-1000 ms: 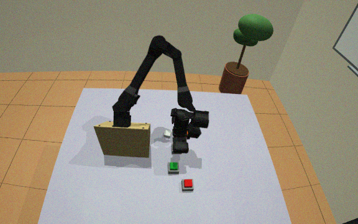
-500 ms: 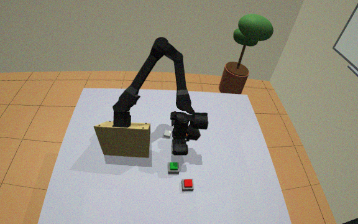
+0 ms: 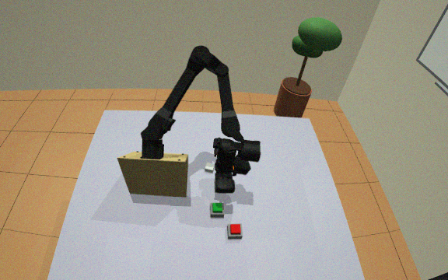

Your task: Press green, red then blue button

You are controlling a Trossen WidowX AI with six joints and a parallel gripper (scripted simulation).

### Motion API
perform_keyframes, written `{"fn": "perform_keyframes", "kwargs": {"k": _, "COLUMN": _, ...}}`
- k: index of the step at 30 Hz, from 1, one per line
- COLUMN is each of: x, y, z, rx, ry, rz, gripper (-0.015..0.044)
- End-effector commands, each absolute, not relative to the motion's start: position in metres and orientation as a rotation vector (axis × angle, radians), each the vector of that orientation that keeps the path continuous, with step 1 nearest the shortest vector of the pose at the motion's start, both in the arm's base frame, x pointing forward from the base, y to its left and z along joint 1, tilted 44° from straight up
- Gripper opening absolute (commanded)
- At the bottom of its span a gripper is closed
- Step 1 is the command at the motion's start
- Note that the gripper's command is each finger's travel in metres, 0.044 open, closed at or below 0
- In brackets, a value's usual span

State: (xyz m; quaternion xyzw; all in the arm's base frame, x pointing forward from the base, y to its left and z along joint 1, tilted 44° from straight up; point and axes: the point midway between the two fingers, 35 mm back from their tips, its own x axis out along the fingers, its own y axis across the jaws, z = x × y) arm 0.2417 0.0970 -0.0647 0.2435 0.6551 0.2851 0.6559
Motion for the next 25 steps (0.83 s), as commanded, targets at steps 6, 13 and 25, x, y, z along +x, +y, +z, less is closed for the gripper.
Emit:
{"fn": "perform_keyframes", "kwargs": {"k": 6, "x": 0.245, "y": 0.082, "z": -0.042, "rx": 0.554, "ry": 1.478, "rz": 0.642, "gripper": 0.0072}}
{"fn": "perform_keyframes", "kwargs": {"k": 13, "x": 0.258, "y": 0.128, "z": 0.037, "rx": 0.552, "ry": 1.480, "rz": 0.637, "gripper": 0.0256}}
{"fn": "perform_keyframes", "kwargs": {"k": 25, "x": 0.232, "y": 0.171, "z": 0.131, "rx": 0.559, "ry": 1.475, "rz": 0.649, "gripper": 0.0400}}
